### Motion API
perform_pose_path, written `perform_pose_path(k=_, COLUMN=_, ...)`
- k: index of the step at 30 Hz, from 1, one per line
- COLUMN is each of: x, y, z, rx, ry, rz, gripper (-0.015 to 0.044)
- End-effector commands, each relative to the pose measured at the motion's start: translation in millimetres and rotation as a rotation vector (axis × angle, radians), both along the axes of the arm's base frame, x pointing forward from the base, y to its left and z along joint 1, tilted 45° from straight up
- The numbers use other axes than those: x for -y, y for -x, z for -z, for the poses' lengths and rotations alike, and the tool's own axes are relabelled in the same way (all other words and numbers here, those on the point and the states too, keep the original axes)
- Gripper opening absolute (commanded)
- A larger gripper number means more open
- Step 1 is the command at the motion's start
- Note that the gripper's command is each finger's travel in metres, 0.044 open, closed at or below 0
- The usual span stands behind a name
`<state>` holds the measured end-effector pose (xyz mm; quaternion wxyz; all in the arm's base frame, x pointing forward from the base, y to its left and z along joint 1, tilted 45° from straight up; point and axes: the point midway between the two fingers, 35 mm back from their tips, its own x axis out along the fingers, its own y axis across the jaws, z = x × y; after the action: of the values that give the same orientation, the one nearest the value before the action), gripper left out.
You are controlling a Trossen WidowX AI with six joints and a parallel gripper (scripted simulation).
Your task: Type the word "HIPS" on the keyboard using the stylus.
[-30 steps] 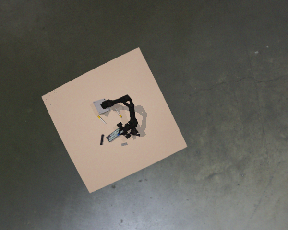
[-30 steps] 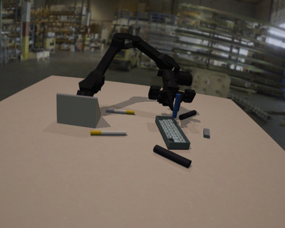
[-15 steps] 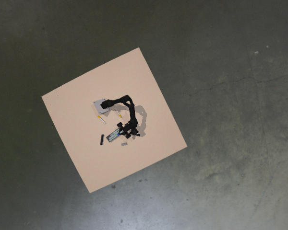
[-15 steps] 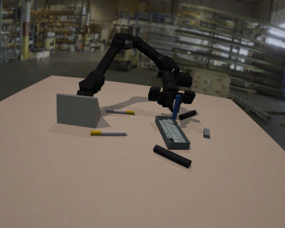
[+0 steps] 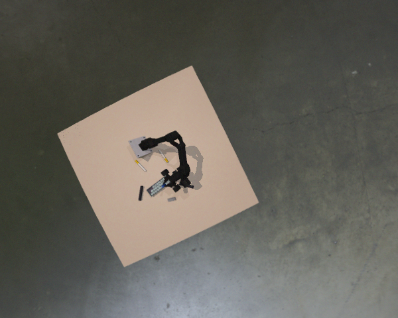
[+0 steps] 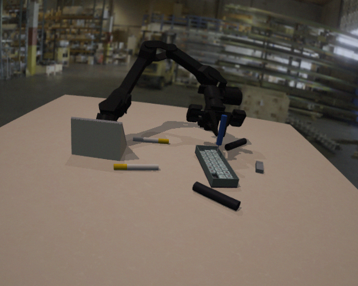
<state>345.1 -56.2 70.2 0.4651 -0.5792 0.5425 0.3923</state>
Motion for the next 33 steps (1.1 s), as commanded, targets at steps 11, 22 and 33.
perform_pose_path(k=11, x=13, y=1, z=-13, rx=0.01, ry=0.004, rz=0.009, gripper=0.0058)
perform_pose_path(k=22, x=6, y=23, z=-24, rx=0.006, ry=0.002, rz=0.002, gripper=0.0)
perform_pose_path(k=33, x=-8, y=22, z=-12, rx=0.006, ry=0.001, rz=0.002, gripper=0.0)
